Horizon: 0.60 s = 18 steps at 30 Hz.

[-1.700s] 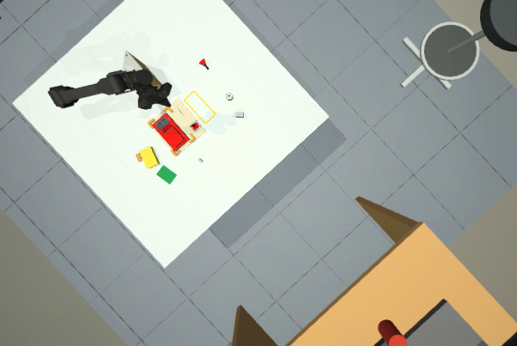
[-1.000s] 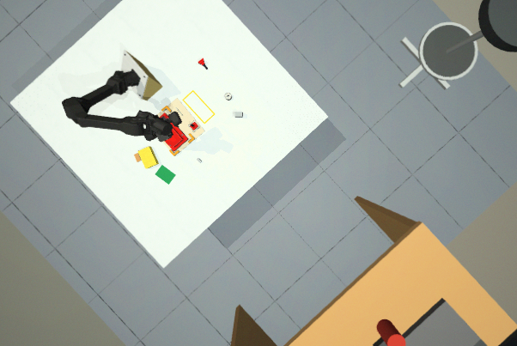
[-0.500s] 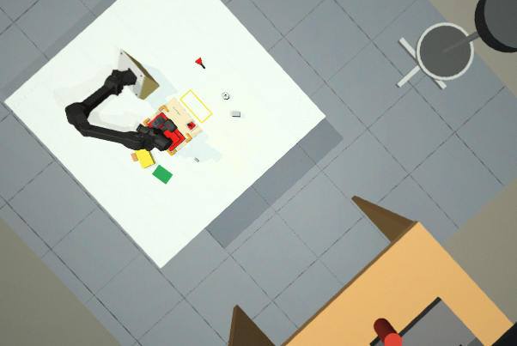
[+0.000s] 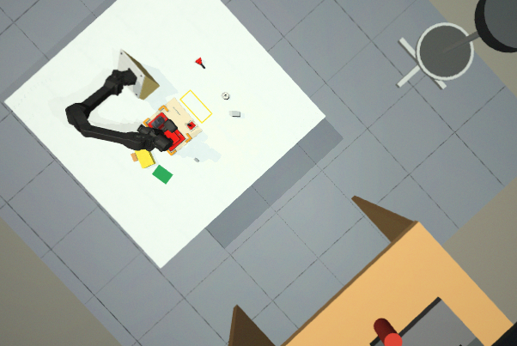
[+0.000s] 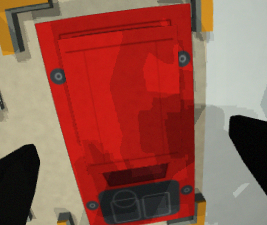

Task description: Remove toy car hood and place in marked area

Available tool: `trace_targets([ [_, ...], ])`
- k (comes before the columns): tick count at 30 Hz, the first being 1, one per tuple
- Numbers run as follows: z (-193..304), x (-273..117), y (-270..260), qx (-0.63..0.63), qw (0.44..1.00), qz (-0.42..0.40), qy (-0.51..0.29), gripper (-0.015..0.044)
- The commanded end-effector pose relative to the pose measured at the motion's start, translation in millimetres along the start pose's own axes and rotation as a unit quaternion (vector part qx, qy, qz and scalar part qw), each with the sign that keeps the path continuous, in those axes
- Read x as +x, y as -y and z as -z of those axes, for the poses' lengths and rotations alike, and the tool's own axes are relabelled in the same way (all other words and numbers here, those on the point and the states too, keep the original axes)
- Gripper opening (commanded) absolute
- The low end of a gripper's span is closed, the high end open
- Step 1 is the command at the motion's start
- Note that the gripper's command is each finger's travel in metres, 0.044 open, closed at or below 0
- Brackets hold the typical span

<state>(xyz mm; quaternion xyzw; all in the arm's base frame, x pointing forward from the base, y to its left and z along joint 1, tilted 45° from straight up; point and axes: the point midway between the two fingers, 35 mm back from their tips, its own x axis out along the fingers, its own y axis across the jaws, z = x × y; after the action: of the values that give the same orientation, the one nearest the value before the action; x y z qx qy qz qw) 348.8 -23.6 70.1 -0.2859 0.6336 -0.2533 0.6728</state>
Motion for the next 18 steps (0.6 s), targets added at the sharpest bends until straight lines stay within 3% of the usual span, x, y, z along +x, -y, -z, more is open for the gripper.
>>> trace_targets([
  [1, 1, 5, -1, -0.003, 1.000, -0.001, -0.002, 0.0440],
  [18, 1, 16, -1, -0.003, 1.000, -0.001, -0.002, 0.0440],
])
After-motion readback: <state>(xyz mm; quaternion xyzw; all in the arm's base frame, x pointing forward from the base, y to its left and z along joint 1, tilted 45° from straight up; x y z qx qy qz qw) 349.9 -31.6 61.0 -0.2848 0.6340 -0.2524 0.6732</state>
